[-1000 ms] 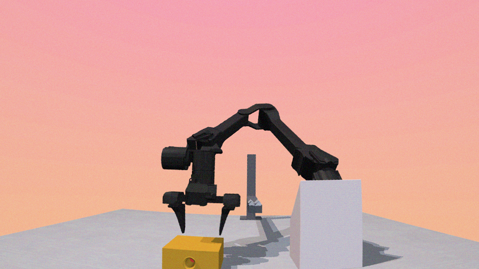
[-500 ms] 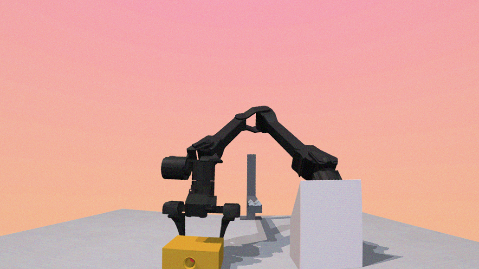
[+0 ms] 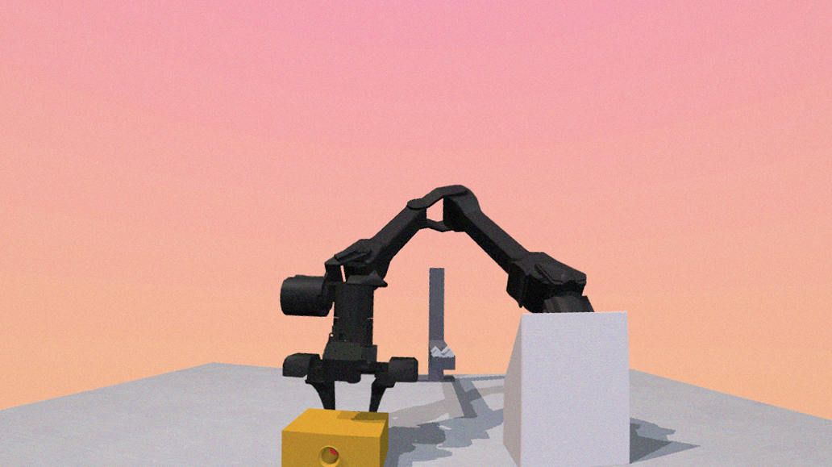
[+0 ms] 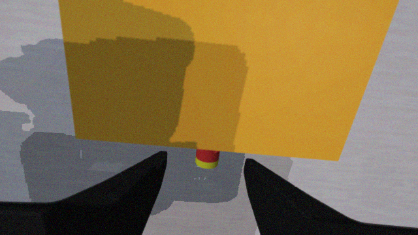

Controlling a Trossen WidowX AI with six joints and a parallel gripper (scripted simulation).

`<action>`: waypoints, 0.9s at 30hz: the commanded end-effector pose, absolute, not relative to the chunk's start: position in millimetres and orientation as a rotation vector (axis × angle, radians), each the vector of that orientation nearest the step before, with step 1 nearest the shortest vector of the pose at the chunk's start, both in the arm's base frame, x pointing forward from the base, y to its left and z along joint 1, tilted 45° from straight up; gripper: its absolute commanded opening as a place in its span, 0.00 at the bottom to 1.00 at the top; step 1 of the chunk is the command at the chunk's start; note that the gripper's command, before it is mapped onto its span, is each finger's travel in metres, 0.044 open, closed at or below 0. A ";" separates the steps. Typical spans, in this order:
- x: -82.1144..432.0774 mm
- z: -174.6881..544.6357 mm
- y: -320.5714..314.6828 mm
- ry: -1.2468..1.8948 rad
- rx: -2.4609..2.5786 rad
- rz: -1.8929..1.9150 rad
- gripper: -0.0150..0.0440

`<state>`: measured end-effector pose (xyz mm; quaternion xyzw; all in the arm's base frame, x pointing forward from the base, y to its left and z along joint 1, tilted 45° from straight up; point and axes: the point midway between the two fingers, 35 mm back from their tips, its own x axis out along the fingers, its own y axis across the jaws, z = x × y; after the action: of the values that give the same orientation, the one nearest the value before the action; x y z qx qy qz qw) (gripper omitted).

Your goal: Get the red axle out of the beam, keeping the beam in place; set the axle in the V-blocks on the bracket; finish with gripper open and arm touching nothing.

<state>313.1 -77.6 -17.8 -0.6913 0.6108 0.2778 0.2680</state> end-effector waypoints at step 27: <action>316.4 -5.1 -89.8 1.647 -1.863 0.749 0.25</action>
<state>314.8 -85.7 -10.0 -0.6904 0.6108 0.2802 0.2679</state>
